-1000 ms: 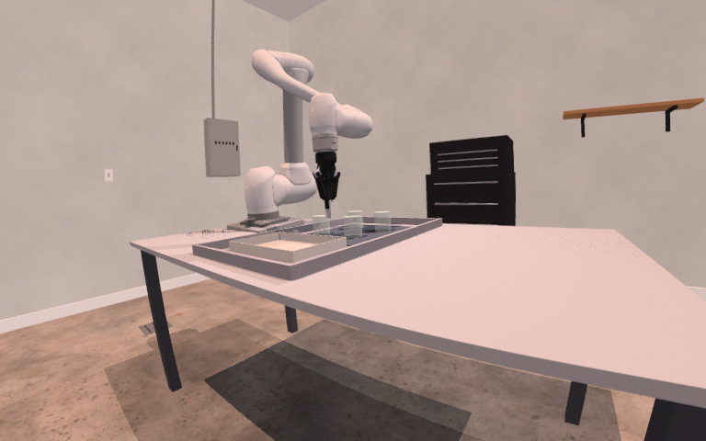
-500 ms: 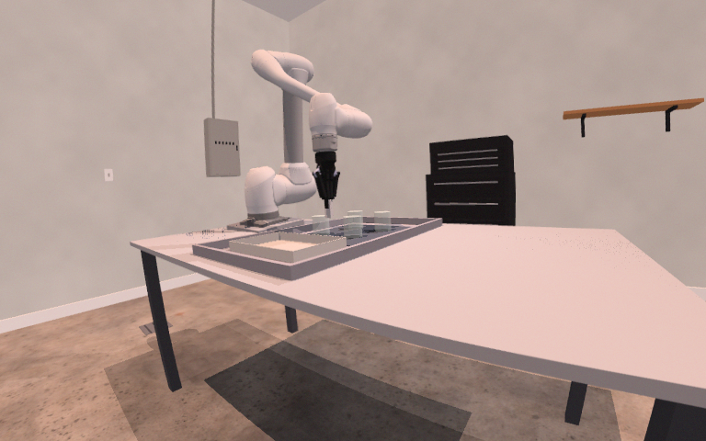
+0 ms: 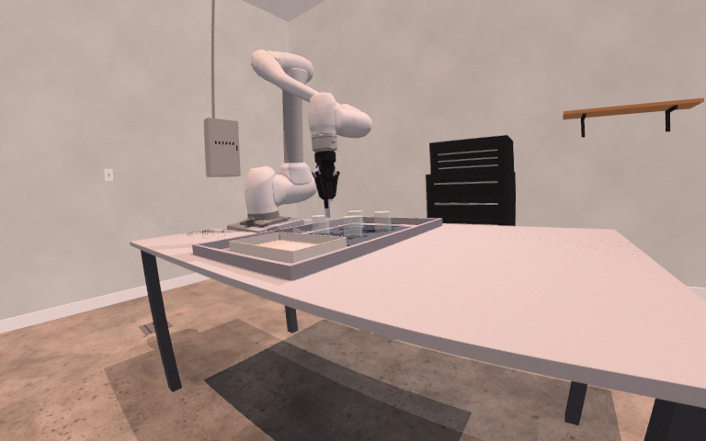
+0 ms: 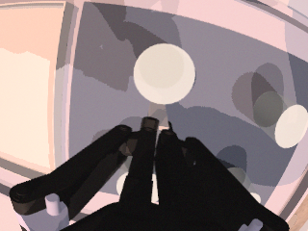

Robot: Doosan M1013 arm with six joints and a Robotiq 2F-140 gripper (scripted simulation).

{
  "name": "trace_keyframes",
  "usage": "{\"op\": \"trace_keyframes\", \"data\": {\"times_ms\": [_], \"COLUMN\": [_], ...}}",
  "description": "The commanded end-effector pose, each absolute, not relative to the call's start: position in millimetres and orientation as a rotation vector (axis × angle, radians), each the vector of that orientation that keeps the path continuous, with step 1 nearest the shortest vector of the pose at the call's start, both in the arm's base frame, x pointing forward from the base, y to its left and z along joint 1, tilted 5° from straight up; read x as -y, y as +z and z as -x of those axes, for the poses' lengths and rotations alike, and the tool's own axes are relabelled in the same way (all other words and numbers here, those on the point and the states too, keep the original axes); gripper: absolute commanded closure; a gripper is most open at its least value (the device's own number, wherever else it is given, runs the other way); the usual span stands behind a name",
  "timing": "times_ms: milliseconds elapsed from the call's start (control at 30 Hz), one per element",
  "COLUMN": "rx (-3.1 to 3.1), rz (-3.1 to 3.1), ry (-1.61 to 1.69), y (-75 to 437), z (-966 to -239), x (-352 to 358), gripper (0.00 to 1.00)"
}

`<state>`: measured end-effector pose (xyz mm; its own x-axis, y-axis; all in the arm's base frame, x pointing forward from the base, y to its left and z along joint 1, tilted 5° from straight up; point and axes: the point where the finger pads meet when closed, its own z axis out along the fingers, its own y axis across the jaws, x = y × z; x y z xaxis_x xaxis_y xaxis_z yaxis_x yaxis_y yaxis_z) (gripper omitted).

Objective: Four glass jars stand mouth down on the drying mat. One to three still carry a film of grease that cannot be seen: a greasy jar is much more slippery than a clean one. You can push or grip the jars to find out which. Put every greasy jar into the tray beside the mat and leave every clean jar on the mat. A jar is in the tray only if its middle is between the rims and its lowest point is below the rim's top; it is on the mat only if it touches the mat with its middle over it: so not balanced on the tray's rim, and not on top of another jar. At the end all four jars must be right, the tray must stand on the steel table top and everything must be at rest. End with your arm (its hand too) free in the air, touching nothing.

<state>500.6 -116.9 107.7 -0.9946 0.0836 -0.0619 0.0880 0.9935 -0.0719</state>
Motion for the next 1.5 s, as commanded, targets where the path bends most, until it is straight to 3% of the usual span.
{"op": "trace_keyframes", "data": {"times_ms": [0, 1467], "rx": [-3.090, -3.090], "rz": [-0.130, -0.130], "ry": [-0.114, -0.114], "y": [105.3, 95.8], "z": [-496.2, -527.2], "x": [116.9, 120.2], "gripper": [1.00, 1.00]}}
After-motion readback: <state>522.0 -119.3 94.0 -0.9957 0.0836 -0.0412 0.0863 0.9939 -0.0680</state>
